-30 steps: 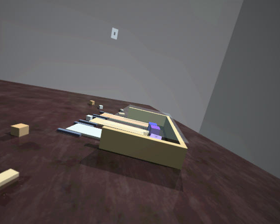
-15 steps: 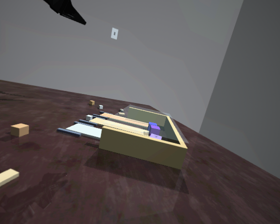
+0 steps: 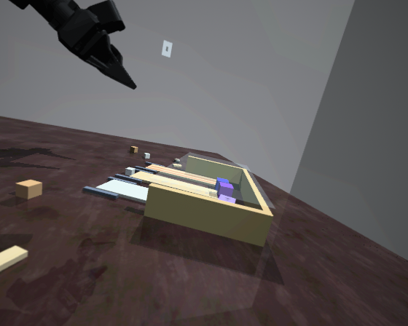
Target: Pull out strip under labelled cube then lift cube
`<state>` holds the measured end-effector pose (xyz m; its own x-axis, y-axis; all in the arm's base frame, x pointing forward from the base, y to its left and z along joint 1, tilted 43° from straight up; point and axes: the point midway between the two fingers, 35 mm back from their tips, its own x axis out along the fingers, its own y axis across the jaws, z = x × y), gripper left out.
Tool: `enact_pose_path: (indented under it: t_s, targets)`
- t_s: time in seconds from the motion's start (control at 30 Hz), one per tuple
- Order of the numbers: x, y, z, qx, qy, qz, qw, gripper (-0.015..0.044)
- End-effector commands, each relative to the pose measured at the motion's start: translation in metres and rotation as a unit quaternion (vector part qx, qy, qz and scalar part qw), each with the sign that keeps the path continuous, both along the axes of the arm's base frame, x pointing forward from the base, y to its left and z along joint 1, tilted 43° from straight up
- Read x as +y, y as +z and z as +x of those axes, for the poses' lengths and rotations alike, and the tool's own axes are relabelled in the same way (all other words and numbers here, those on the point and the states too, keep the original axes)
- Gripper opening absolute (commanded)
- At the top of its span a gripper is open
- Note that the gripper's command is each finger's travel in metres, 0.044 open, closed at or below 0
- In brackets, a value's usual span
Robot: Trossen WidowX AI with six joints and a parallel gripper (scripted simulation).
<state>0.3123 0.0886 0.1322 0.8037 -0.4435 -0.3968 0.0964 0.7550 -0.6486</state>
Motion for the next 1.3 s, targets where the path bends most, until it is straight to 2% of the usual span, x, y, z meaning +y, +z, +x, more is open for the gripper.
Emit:
enact_pose_path:
  t_s: [0.0, 0.53, 0.63, 0.8, 1.03, 1.13, 1.27]
  targets:
    - [-0.007, -0.002, -0.002, 0.005, -0.003, -0.012, 1.000, 0.0400]
    - [-0.007, -0.002, -0.002, 0.005, -0.003, -0.012, 1.000, 0.0400]
    - [-0.015, -0.007, 0.006, 0.030, -0.033, 0.000, 0.999, 0.0321]
    - [-0.051, -0.025, 0.026, 0.112, -0.156, 0.047, 0.980, 0.0190]
    - [-0.108, -0.038, 0.033, 0.198, -0.352, 0.100, 0.909, 0.0006]
    - [-0.127, -0.039, 0.030, 0.219, -0.417, 0.113, 0.875, 0.0000]
    - [-0.128, -0.040, 0.027, 0.221, -0.422, 0.114, 0.872, 0.0000]
